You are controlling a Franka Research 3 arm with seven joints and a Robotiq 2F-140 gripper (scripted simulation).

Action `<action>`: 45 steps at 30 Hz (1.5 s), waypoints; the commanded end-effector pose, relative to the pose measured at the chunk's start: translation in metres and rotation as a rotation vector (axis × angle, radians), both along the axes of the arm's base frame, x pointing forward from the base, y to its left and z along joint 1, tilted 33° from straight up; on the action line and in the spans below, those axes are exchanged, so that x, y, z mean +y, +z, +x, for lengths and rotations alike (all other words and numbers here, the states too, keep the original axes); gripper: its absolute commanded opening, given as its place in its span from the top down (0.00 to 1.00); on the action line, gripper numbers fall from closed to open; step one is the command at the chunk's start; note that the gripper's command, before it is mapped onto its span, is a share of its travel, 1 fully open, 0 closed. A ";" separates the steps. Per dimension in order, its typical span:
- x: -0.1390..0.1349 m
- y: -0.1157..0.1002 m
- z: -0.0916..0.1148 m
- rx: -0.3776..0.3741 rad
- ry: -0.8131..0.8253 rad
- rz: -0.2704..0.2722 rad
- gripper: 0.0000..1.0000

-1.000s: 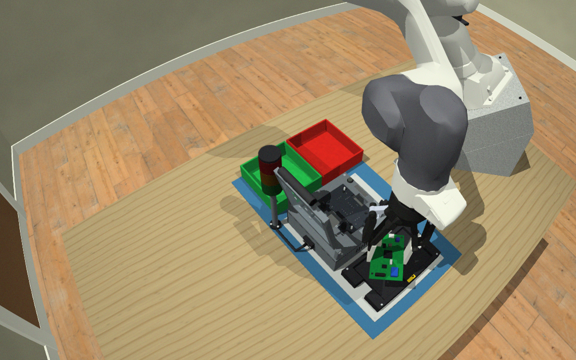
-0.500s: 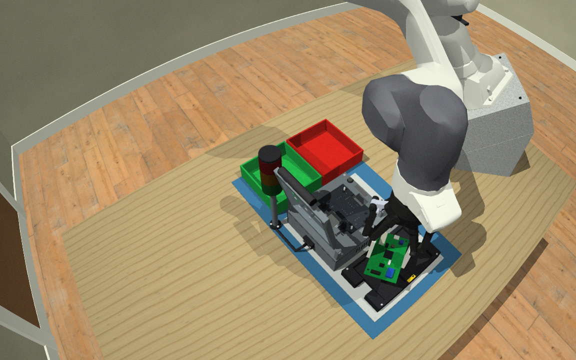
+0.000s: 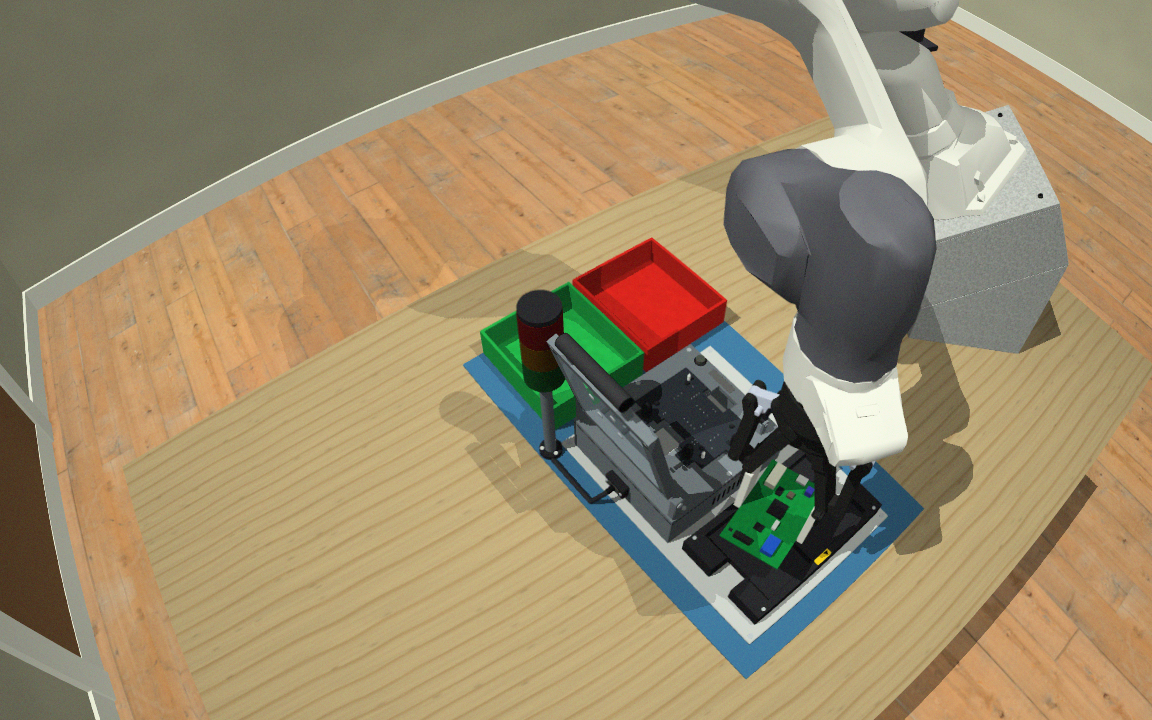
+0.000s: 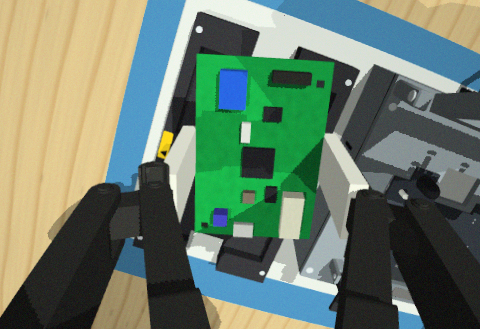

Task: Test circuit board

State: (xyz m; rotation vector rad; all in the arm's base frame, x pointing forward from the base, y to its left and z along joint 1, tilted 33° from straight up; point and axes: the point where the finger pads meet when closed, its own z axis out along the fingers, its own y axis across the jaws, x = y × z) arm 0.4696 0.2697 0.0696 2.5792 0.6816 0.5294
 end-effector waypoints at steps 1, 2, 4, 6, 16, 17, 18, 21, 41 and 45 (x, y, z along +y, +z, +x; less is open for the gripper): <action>0.001 0.000 0.000 -0.048 -0.139 0.081 0.54; 0.001 0.000 0.000 -0.053 -0.153 0.088 0.54; 0.001 0.000 0.000 -0.062 -0.180 0.103 0.54; 0.001 0.000 0.000 -0.072 -0.208 0.118 0.54; 0.001 0.000 0.000 -0.119 -0.342 0.191 0.54; 0.001 0.000 0.000 -0.123 -0.356 0.198 0.54; 0.001 0.000 0.000 -0.128 -0.370 0.206 0.54; 0.001 0.000 0.000 -0.143 -0.412 0.228 0.54; 0.001 0.000 0.000 -0.238 -0.684 0.375 0.54; 0.001 0.000 0.000 -0.257 -0.739 0.405 0.54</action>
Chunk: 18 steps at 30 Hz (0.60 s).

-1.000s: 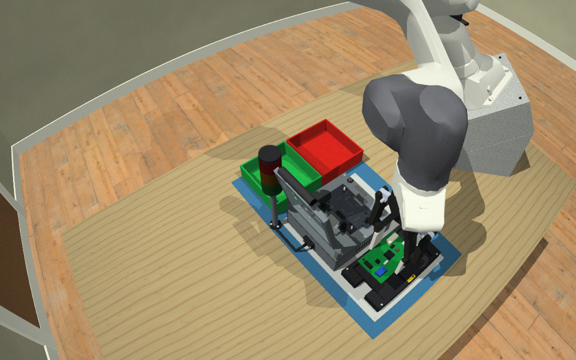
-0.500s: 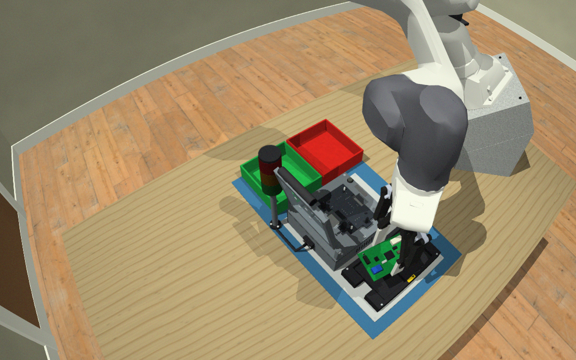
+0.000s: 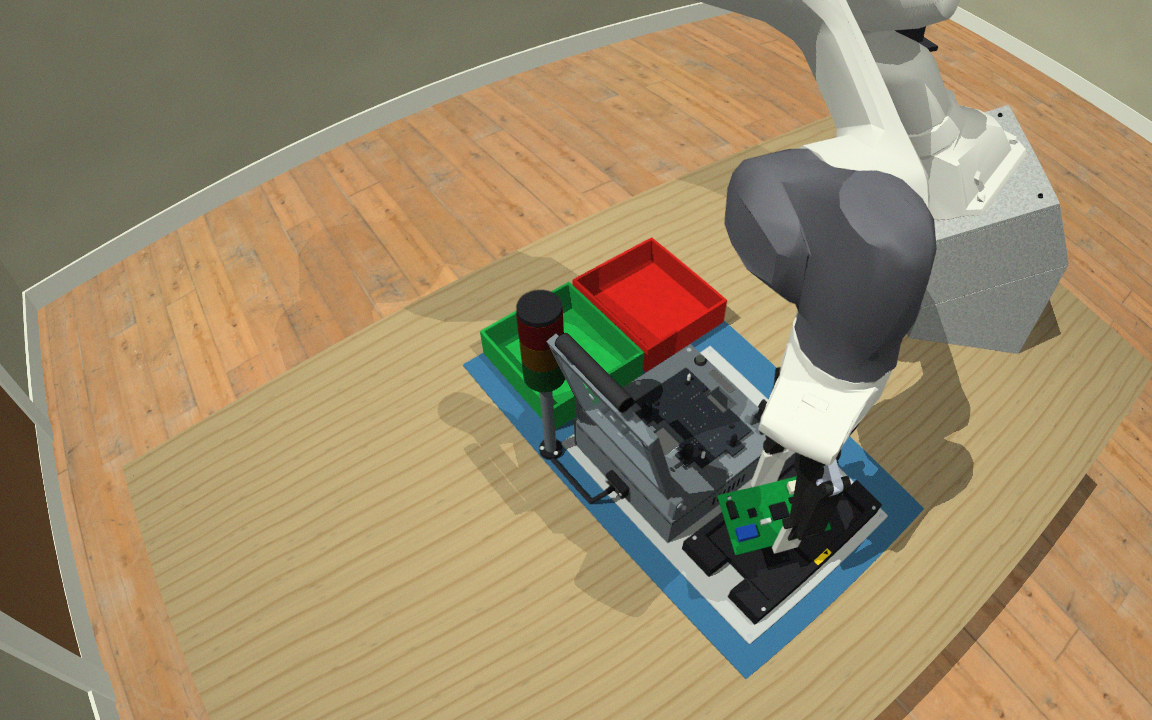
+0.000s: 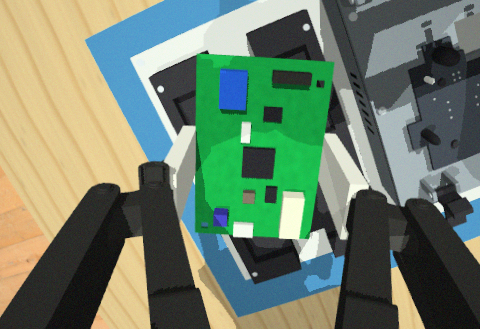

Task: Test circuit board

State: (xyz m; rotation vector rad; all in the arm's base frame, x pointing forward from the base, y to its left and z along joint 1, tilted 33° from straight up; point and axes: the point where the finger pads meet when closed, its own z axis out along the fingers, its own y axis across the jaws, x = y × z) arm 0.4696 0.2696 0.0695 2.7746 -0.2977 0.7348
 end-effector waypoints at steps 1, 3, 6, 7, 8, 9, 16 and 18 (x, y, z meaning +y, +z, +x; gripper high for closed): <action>0.001 0.000 0.000 -0.048 -0.139 0.081 0.54; 0.001 0.000 0.000 -0.053 -0.153 0.088 0.54; 0.001 0.000 0.000 -0.070 -0.203 0.116 0.54; 0.001 0.000 0.000 -0.075 -0.217 0.123 0.54; 0.001 0.000 0.000 -0.080 -0.231 0.131 0.54; 0.001 0.000 0.000 -0.085 -0.245 0.138 0.54; 0.001 0.000 0.000 -0.118 -0.342 0.190 0.54; 0.001 0.000 0.000 -0.128 -0.369 0.205 0.54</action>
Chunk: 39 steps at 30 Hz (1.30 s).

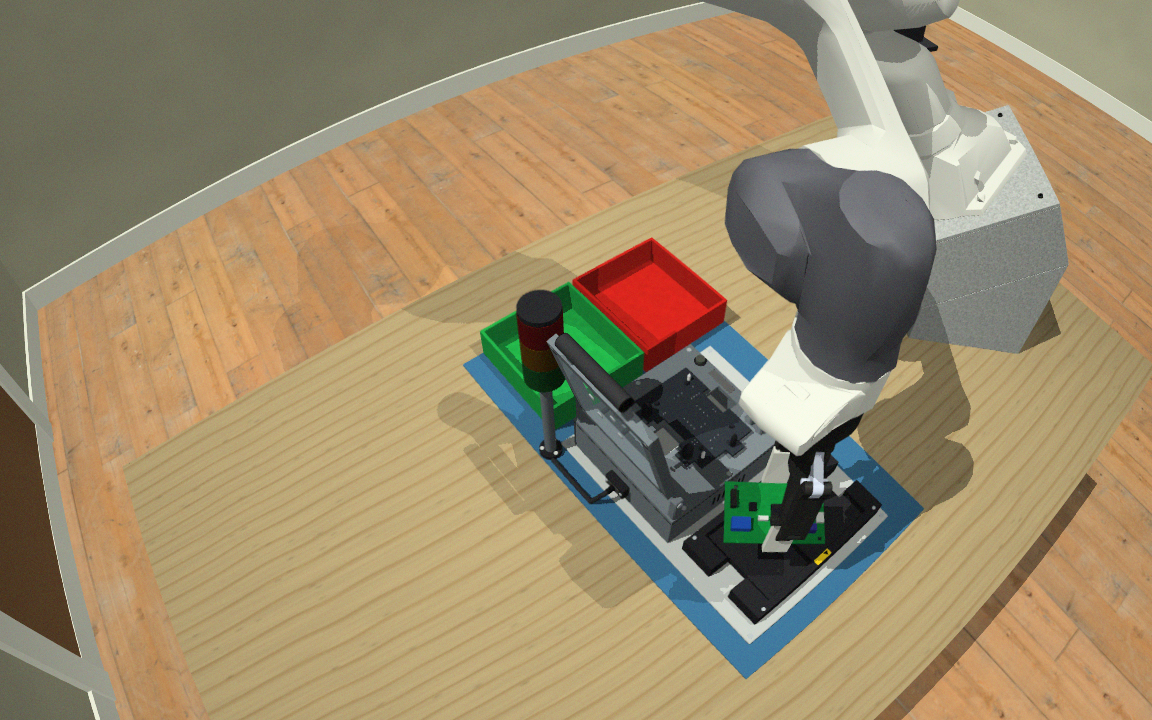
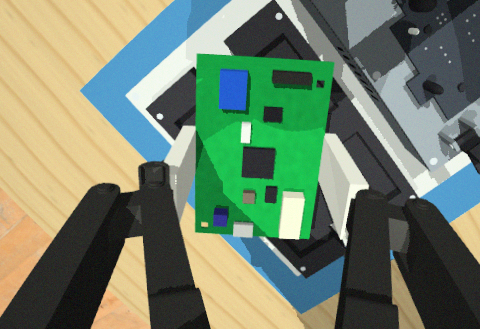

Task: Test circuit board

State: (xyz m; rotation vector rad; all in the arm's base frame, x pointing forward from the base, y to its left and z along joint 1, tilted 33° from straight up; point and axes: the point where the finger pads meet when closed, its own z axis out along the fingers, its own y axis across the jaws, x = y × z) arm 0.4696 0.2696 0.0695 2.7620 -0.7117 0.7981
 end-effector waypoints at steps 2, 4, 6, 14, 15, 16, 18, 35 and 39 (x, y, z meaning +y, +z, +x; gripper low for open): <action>0.001 0.000 0.000 -0.048 -0.139 0.081 0.54; 0.001 0.000 0.000 -0.058 -0.168 0.096 0.54; 0.001 0.000 0.000 -0.070 -0.203 0.115 0.54; 0.001 0.000 0.000 -0.109 -0.314 0.175 0.54; 0.001 0.000 0.000 -0.113 -0.327 0.183 0.54; 0.001 0.000 0.000 -0.118 -0.341 0.190 0.54; 0.001 0.000 0.000 -0.128 -0.369 0.205 0.54; 0.001 0.000 0.000 -0.206 -0.594 0.327 0.54; 0.001 0.000 0.000 -0.214 -0.615 0.338 0.54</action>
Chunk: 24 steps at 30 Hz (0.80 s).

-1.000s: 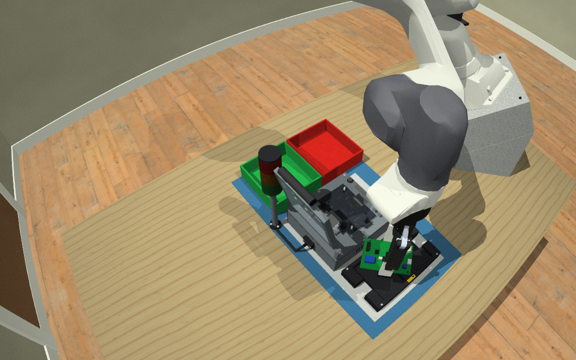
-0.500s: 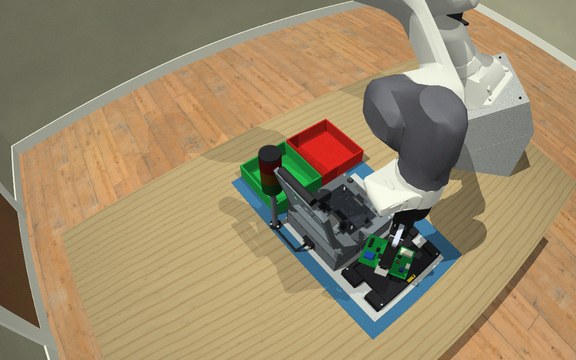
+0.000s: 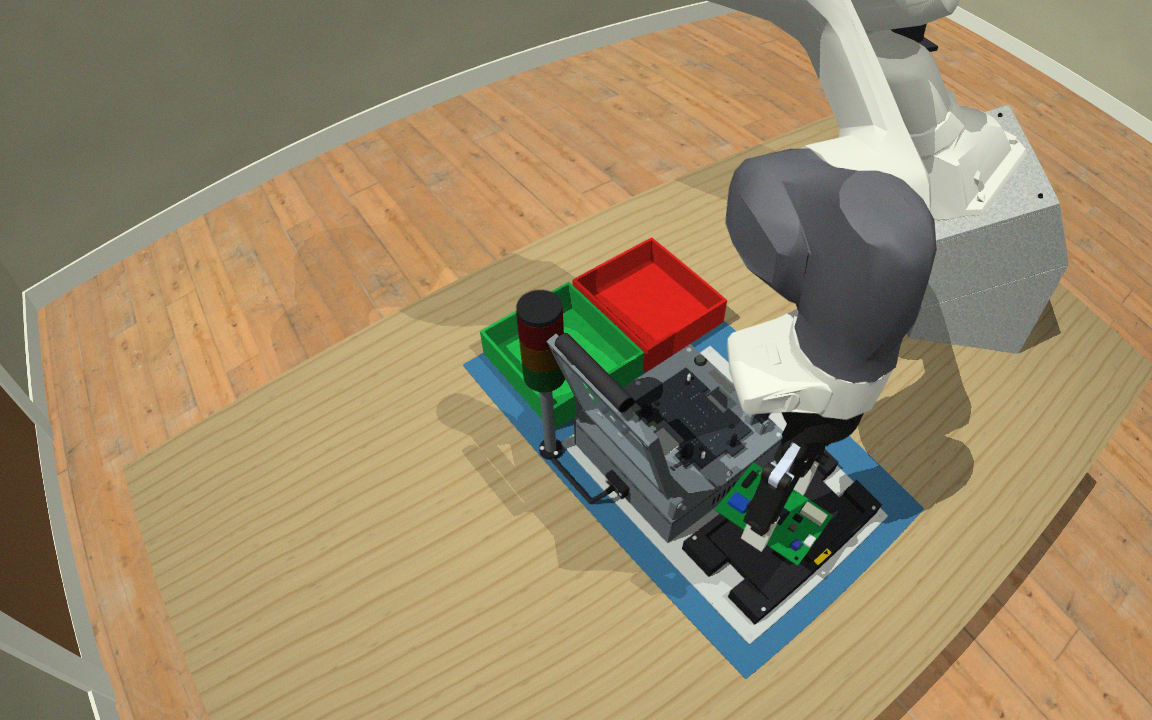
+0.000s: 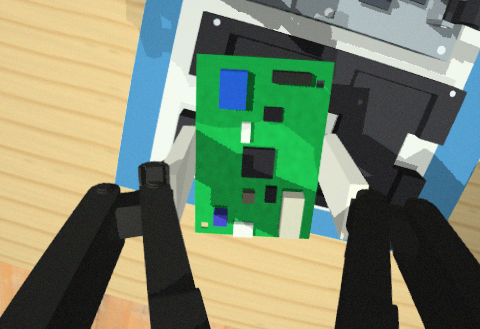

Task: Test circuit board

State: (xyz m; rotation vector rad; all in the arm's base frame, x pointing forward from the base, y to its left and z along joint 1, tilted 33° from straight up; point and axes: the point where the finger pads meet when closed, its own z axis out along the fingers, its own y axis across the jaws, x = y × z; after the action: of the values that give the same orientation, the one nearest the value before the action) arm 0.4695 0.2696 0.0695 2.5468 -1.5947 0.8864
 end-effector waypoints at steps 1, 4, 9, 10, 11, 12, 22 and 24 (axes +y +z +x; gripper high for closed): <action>0.001 0.000 0.000 -0.037 -0.107 0.064 0.54; 0.001 0.000 0.000 -0.045 -0.131 0.076 0.54; 0.001 0.000 0.000 -0.053 -0.155 0.089 0.54; 0.001 0.000 0.000 -0.055 -0.158 0.091 0.54; 0.001 0.000 0.000 -0.055 -0.161 0.093 0.54; 0.001 0.000 0.000 -0.056 -0.163 0.094 0.54; 0.001 0.000 0.000 -0.058 -0.168 0.096 0.54; 0.001 0.000 0.000 -0.058 -0.168 0.096 0.54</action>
State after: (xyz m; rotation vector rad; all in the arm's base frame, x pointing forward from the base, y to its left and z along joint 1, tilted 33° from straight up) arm 0.4695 0.2698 0.0695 2.4372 -1.8388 0.8976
